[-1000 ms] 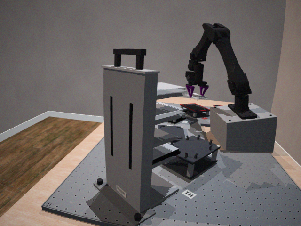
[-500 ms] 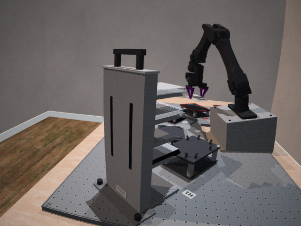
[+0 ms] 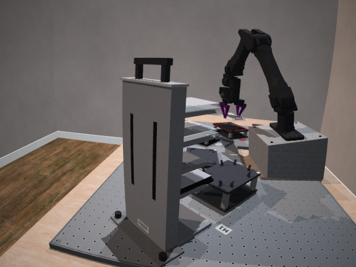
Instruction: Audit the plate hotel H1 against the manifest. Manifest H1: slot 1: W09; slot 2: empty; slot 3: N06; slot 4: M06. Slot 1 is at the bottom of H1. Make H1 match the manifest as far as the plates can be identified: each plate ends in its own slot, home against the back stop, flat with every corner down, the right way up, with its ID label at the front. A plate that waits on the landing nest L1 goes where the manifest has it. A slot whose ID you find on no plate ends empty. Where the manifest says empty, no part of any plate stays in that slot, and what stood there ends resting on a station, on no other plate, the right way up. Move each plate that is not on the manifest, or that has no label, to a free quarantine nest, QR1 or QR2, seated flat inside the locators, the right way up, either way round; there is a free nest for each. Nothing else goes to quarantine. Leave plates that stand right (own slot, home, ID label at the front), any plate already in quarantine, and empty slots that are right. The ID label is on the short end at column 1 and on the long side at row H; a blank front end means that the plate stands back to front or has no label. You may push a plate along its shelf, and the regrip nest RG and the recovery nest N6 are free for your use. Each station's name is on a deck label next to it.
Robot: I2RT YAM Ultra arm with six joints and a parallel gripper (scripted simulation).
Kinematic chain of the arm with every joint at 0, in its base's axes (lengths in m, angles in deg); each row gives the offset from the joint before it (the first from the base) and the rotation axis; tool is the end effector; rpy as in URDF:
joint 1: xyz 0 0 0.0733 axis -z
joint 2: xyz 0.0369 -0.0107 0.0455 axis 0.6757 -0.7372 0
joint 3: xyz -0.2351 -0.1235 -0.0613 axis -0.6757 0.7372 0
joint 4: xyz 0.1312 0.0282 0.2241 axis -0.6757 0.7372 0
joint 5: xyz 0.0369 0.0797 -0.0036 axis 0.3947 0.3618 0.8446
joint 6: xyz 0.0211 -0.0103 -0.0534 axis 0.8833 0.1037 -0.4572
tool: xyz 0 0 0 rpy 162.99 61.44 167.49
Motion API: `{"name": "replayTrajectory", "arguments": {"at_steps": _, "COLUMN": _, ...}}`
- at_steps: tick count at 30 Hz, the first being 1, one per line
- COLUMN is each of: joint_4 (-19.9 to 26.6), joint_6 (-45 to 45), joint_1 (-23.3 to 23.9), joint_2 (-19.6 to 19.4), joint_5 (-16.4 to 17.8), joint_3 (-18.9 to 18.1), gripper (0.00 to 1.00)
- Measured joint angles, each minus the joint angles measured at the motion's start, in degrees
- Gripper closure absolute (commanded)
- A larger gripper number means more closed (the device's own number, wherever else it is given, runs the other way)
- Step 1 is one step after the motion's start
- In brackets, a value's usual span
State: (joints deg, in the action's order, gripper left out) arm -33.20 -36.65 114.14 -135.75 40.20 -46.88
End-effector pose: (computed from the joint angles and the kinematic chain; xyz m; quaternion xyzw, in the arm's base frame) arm 0.1303 -0.3689 0.1187 0.5145 0.8539 0.0475 0.0630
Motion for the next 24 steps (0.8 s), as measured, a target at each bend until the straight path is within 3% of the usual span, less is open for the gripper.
{"name": "replayTrajectory", "arguments": {"at_steps": 24, "joint_4": -2.7, "joint_6": 0.3, "joint_1": -0.3, "joint_2": -1.6, "joint_5": 0.0, "joint_3": 1.2, "gripper": 0.14}}
